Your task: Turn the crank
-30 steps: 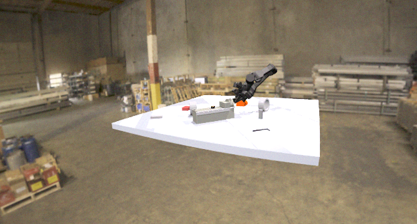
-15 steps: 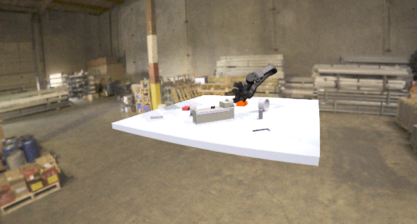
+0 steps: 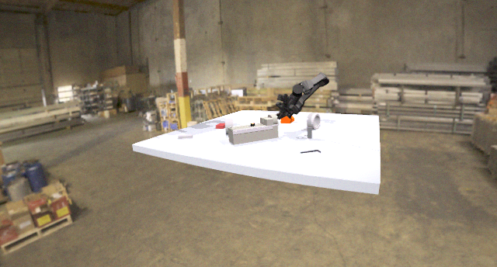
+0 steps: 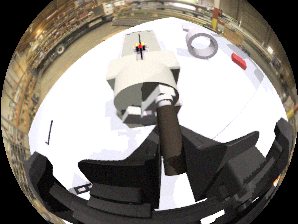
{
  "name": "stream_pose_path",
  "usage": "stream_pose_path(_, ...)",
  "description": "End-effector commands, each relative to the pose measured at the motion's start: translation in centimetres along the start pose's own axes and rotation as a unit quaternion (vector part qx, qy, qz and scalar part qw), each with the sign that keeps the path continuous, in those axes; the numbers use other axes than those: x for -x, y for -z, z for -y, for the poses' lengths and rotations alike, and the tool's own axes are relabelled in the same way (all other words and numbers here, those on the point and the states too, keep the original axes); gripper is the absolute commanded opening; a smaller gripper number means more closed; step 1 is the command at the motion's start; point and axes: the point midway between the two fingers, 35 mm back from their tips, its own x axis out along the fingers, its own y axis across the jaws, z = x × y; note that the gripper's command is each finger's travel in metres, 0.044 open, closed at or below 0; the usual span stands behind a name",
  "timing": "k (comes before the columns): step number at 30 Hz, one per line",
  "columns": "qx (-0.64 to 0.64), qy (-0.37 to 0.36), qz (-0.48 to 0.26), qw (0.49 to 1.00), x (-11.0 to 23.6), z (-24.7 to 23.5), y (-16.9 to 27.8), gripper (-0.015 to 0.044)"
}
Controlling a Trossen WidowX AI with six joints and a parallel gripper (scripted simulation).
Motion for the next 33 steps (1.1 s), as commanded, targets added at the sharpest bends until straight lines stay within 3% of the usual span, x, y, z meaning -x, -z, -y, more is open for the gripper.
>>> stream_pose_path(1, 0.001, -0.011, 0.005, 1.0, 0.39, -0.77, -0.32, 0.0)
stream_pose_path(33, 0.001, -0.011, 0.005, 1.0, 0.42, -1.21, -0.36, 0.0)
